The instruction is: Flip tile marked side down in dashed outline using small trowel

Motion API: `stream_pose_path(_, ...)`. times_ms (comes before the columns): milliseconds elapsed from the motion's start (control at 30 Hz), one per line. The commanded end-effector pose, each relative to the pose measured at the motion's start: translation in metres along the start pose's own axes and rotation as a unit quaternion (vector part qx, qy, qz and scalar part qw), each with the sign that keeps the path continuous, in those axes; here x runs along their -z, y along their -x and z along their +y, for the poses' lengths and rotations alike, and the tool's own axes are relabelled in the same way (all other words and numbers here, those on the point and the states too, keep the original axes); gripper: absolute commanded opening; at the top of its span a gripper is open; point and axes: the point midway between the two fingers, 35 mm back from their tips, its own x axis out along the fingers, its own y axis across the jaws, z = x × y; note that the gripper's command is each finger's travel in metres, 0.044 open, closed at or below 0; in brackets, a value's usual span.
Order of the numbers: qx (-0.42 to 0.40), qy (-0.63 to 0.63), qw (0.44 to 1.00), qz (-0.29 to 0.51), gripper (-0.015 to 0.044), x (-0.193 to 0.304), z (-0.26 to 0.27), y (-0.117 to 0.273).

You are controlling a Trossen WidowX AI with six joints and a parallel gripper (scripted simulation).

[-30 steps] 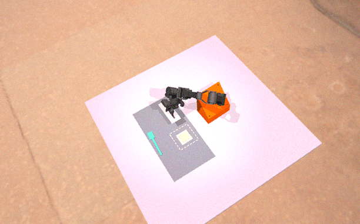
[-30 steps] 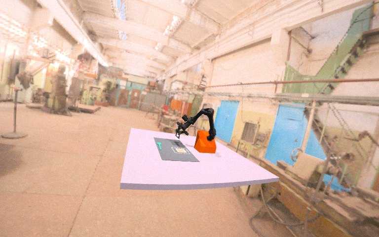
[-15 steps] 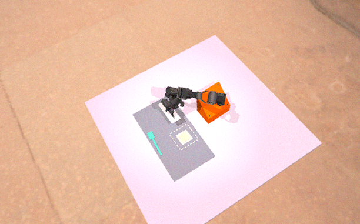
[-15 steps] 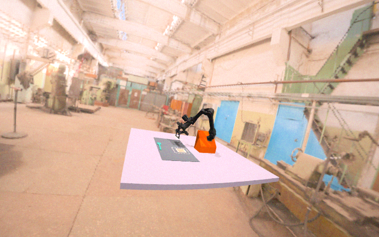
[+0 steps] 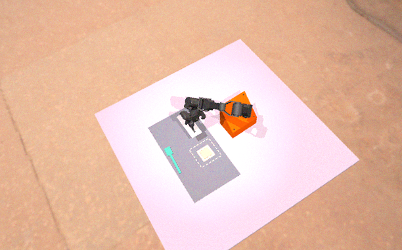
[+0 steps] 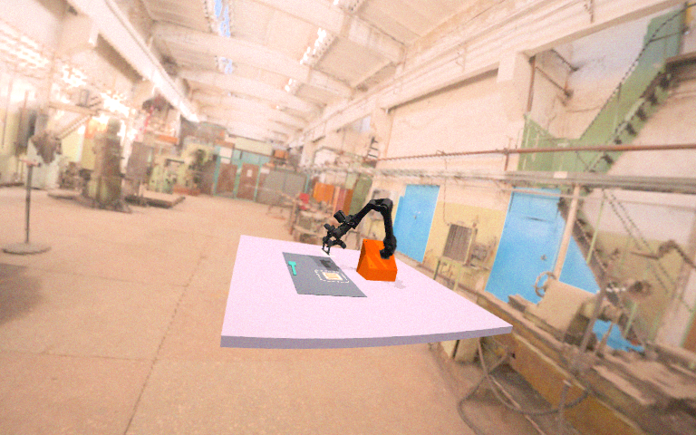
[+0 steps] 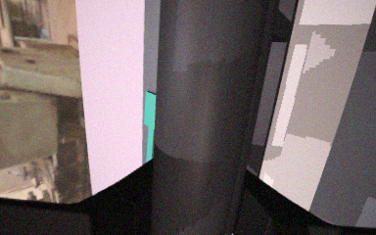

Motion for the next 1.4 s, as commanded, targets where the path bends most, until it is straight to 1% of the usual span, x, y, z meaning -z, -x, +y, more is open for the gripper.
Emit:
stream_pose_path(0,-0.002,0.026,1.0,0.013,0.0,0.013,0.008,-0.006)
stream_pose_path(367,-0.006,0.143,0.986,0.086,0.0,0.085,0.032,-0.033)
stream_pose_path(700,-0.007,0.242,0.956,0.165,0.0,0.16,0.038,-0.052)
stream_pose_path(1033,-0.007,0.332,0.909,0.251,0.0,0.24,0.029,-0.061)
stream_pose_path(1367,-0.006,0.41,0.845,0.342,0.0,0.319,0.006,-0.057)
